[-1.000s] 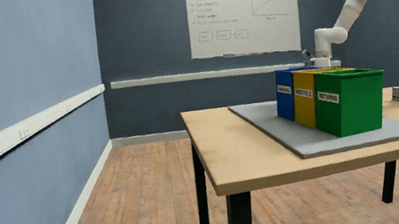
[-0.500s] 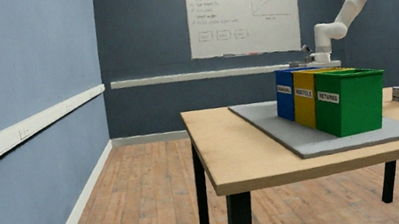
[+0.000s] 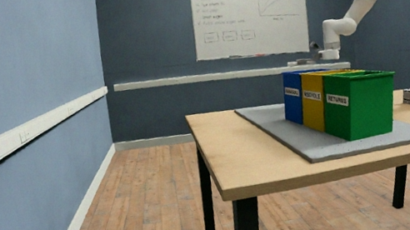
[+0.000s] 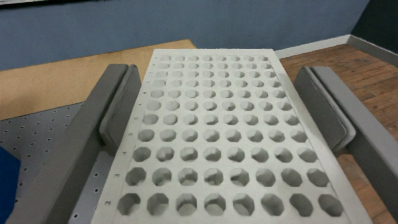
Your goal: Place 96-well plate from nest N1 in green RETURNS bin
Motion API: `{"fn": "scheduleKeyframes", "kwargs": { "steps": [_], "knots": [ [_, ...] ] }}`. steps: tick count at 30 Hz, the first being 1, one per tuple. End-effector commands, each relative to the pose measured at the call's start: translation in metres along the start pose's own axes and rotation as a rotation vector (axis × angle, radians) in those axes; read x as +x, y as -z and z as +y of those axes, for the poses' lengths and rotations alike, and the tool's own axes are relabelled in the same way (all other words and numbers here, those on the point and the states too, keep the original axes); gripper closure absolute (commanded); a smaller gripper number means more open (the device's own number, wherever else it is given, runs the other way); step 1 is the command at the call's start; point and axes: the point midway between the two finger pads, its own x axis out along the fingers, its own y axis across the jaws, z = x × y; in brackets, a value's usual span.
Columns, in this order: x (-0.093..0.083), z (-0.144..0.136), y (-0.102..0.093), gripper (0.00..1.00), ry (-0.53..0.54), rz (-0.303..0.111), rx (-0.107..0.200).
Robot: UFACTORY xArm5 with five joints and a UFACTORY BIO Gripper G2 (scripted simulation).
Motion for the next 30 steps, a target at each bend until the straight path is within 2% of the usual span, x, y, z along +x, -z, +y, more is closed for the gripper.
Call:
{"fn": "scheduleKeyframes", "kwargs": {
  "steps": [1,6,20,23,25,30],
  "knots": [
    [0.001,0.0,-0.012,1.0,0.0,-0.003,-0.014],
    [0.001,0.0,-0.02,1.0,0.0,-0.003,-0.014],
    [0.001,0.0,-0.02,1.0,0.0,-0.003,-0.014],
    [-0.001,0.01,-0.02,1.0,-0.1,-0.002,-0.014],
    [-0.001,0.01,-0.02,1.0,-0.1,-0.002,-0.014],
    [-0.006,0.026,-0.019,1.0,-0.267,-0.001,-0.015]
  ]
}}
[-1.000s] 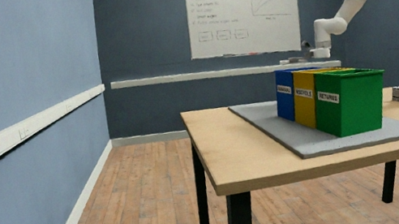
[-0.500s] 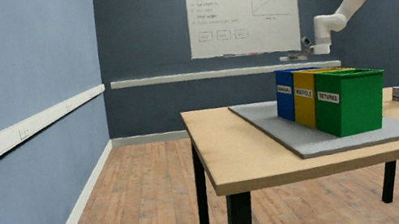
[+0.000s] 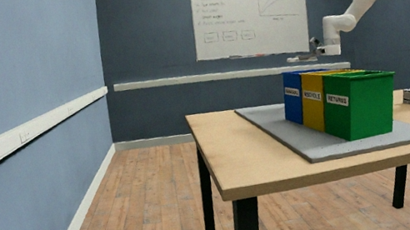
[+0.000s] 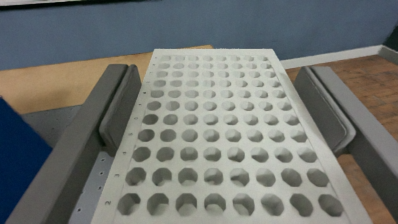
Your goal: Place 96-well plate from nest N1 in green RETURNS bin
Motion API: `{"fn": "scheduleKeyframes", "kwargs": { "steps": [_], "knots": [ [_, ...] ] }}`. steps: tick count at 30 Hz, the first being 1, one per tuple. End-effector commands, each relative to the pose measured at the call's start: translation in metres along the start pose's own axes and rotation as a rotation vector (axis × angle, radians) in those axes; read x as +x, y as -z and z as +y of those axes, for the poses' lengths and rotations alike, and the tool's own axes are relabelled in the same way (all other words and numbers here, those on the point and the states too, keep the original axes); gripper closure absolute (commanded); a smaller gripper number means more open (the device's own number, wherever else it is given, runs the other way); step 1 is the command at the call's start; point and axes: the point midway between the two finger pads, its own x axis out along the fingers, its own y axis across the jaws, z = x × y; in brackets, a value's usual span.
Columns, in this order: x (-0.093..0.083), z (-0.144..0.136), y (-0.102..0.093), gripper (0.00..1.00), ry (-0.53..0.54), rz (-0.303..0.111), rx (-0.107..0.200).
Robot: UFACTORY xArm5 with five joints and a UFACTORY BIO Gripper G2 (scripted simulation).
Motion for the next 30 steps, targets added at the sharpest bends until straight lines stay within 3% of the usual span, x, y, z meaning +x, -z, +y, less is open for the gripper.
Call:
{"fn": "scheduleKeyframes", "kwargs": {
  "steps": [1,7,30],
  "knots": [
    [-0.001,0.017,0.0,1.0,-0.18,0.002,-0.014],
    [-0.004,0.037,0.0,1.0,-0.376,0.003,-0.014],
    [-0.012,0.1,0.002,1.0,-0.376,0.003,-0.013]
  ]
}}
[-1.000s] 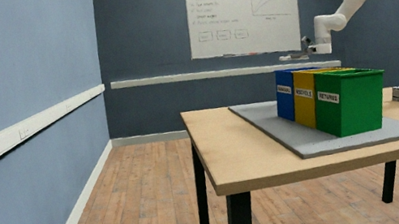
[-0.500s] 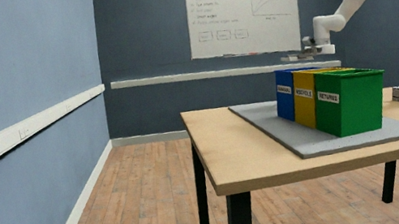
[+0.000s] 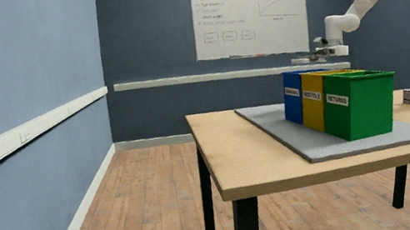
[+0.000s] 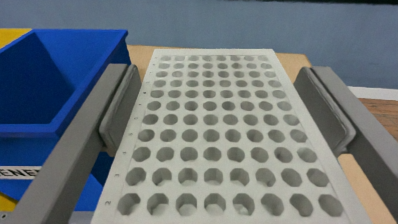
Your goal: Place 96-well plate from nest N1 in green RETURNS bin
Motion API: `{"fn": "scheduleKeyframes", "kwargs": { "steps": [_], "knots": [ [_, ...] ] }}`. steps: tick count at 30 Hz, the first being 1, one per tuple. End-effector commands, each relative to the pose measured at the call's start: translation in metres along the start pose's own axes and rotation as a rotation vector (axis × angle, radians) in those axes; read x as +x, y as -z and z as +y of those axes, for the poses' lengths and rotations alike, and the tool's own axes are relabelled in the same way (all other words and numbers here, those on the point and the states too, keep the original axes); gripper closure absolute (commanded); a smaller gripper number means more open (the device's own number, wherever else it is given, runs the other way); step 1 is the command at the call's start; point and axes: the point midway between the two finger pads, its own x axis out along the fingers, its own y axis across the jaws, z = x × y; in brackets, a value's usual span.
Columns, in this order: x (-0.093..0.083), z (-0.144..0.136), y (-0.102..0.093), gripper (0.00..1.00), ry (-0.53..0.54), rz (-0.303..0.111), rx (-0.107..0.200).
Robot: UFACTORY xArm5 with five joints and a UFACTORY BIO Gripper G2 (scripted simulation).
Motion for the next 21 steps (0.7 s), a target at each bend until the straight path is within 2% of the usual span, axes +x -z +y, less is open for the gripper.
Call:
{"fn": "scheduleKeyframes", "kwargs": {
  "steps": [1,21],
  "knots": [
    [0.004,0.012,-0.002,1.0,0.002,0.003,-0.014],
    [0.019,0.071,0.0,1.0,0.002,0.003,-0.014]
  ]
}}
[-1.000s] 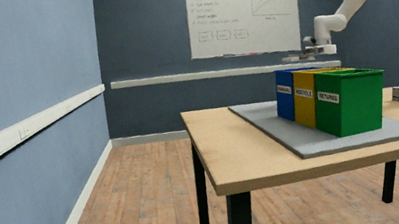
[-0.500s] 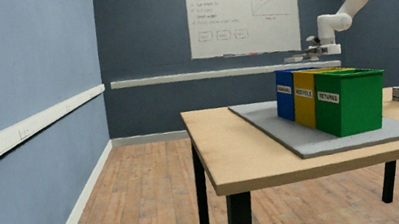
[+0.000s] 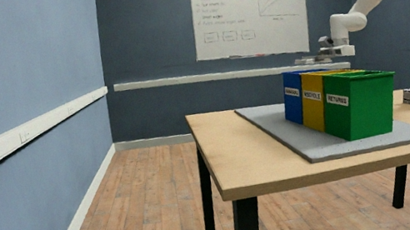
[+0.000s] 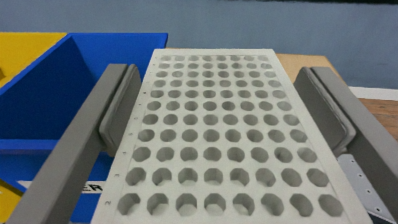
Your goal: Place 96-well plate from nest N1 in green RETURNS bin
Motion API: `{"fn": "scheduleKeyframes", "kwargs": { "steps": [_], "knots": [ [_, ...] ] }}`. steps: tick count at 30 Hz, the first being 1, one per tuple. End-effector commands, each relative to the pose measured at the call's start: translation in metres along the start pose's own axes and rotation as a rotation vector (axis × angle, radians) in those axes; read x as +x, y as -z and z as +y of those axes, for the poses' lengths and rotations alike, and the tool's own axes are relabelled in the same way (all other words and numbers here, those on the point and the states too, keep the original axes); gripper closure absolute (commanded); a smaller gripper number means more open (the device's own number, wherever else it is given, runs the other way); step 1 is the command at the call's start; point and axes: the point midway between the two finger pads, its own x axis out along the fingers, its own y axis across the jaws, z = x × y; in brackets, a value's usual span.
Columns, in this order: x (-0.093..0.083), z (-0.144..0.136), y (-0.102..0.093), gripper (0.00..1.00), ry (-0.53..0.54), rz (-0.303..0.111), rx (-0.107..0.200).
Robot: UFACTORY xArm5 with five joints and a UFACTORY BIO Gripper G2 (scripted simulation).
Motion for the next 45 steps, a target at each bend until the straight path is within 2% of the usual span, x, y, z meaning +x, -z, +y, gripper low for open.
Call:
{"fn": "scheduleKeyframes", "kwargs": {
  "steps": [1,45],
  "knots": [
    [0.005,0.017,-0.002,1.0,0.001,0.002,-0.014],
    [0.037,0.143,0.002,1.0,0.001,0.001,-0.013]
  ]
}}
